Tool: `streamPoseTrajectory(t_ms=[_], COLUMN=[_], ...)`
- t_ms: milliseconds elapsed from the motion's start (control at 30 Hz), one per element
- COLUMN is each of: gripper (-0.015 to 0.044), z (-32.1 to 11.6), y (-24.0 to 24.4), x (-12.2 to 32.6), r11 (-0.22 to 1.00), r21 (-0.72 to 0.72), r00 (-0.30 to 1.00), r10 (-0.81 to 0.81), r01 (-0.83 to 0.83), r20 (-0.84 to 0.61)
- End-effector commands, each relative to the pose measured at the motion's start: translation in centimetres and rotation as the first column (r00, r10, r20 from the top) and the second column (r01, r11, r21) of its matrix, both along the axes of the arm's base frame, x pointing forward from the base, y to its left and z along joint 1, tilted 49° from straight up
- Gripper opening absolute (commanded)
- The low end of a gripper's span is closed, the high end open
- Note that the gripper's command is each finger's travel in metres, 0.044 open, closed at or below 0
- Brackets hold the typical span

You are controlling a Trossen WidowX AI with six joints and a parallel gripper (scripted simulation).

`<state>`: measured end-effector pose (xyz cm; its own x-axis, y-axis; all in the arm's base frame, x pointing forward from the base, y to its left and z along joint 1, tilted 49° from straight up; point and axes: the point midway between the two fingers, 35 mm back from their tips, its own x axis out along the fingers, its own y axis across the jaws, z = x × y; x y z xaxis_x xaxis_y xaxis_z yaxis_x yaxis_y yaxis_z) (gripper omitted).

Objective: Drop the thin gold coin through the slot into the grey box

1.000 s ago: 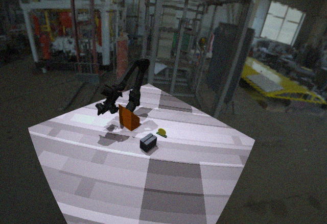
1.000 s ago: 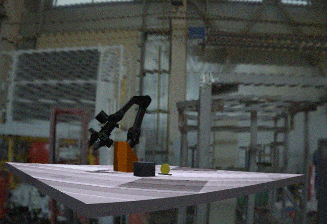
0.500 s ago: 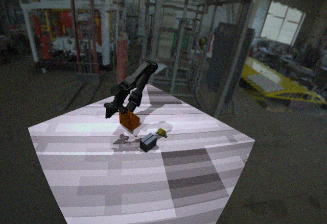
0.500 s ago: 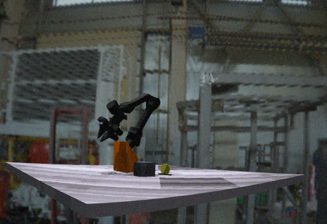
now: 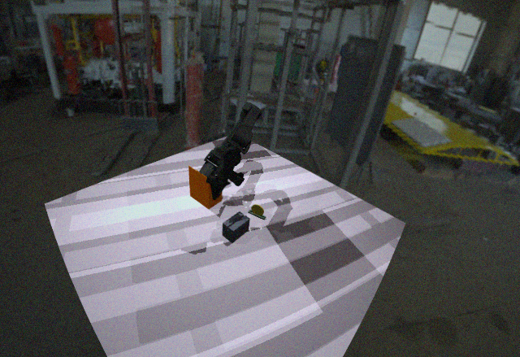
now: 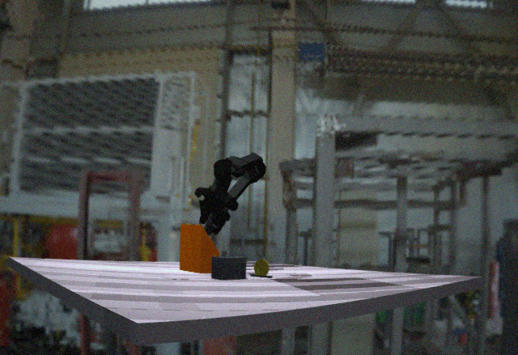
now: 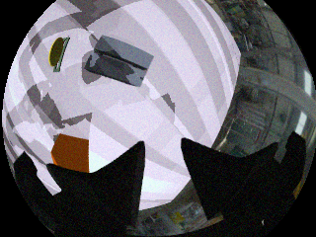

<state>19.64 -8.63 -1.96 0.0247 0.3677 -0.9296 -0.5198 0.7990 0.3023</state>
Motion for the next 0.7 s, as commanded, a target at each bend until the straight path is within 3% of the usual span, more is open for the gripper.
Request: streamPoseTrajectory(t_ms=[0, 333, 667], gripper=[0.0161, 0.0161, 0.0161], z=[2.1, 11.0, 10.5], y=[3.2, 16.3, 17.5], x=[2.0, 5.6, 4.9], r11=[0.996, 0.901, 0.892], r21=[0.091, 0.398, 0.411], r00=[1.000, 0.966, 0.960], r10=[-0.023, -0.080, -0.077], r01=[0.023, 0.175, 0.187], r20=[-0.007, -0.245, -0.269])
